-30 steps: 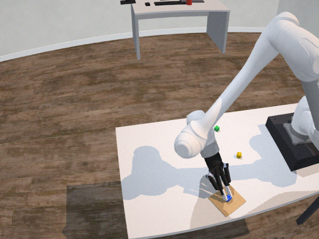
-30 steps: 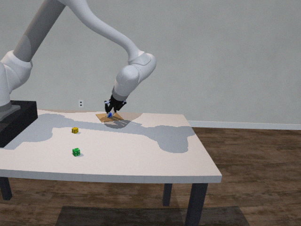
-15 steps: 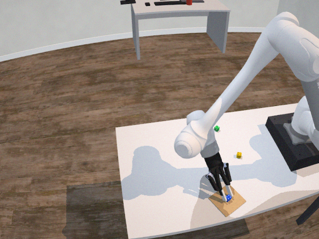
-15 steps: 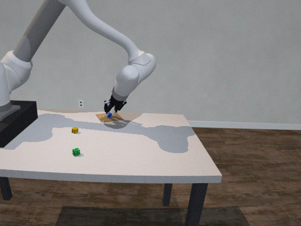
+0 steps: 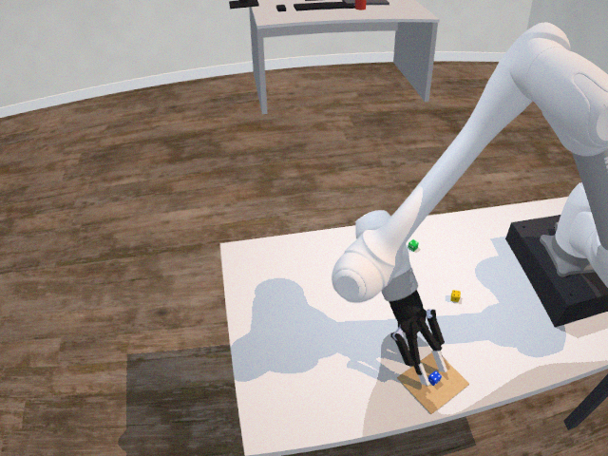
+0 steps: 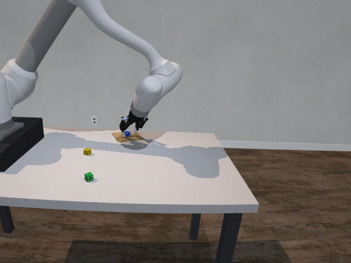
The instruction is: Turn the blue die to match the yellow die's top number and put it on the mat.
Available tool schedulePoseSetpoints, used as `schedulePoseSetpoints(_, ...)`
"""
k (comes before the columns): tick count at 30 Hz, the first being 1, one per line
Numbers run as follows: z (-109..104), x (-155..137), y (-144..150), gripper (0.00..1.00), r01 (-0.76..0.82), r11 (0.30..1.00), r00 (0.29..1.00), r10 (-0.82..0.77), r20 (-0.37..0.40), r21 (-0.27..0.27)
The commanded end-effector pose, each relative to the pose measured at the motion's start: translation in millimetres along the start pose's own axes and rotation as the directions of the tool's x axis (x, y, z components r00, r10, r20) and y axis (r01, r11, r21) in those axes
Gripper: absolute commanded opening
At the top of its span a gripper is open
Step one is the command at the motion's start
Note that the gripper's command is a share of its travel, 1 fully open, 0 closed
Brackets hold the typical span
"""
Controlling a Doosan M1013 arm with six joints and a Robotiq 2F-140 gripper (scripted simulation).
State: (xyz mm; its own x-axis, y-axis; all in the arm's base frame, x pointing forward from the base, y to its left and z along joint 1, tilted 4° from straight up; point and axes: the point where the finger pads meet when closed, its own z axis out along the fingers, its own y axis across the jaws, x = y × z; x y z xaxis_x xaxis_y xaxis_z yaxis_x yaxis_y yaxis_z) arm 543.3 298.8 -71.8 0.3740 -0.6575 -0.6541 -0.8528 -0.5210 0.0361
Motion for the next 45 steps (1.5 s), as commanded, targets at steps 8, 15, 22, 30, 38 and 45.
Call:
schedulePoseSetpoints(8,0,1,0,0.43,-0.002,1.000,1.000,0.002,0.003,0.005)
schedulePoseSetpoints(15,-4,-4,0,0.43,-0.002,1.000,1.000,0.002,0.003,0.005)
schedulePoseSetpoints(22,-14,-13,0,0.43,-0.002,1.000,1.000,0.002,0.003,0.005)
schedulePoseSetpoints(30,-34,-33,0,0.43,-0.002,1.000,1.000,0.002,0.003,0.005)
schedulePoseSetpoints(38,-46,-46,0,0.43,-0.002,1.000,1.000,0.002,0.003,0.005)
schedulePoseSetpoints(45,-49,-48,0,0.43,-0.002,1.000,1.000,0.002,0.003,0.005)
